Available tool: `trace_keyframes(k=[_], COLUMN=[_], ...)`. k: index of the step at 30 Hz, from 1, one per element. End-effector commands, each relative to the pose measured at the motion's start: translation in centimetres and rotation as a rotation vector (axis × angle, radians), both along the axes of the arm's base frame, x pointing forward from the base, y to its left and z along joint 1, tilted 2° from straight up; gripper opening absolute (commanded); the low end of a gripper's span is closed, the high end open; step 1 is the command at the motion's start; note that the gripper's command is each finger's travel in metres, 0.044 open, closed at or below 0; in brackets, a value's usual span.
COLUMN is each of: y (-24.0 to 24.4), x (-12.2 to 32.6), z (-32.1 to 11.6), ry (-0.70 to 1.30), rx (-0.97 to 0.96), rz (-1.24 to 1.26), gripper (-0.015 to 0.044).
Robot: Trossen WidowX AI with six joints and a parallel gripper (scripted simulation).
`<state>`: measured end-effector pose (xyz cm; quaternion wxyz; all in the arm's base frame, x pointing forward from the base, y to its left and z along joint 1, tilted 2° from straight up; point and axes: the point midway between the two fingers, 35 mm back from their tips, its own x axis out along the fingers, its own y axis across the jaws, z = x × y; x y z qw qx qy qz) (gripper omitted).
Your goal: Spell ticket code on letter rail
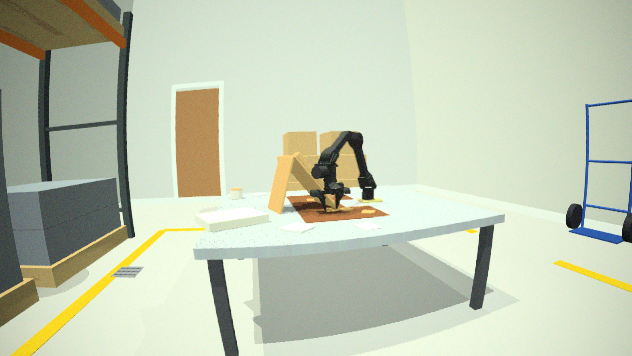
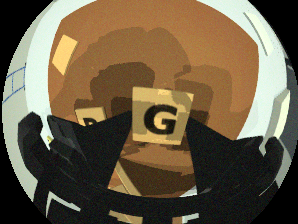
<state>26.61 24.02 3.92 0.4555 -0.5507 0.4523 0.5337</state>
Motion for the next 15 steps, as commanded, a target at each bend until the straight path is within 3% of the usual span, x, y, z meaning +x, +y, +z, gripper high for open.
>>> trace_keyframes(k=[1,15], y=[0.00,0.01], x=[0.02,-0.12], z=[0.33,1.07], ry=[-0.005,-0.005], rx=[0.000,0.000], rz=[-0.004,-0.004], gripper=[0.0000,0.0000])
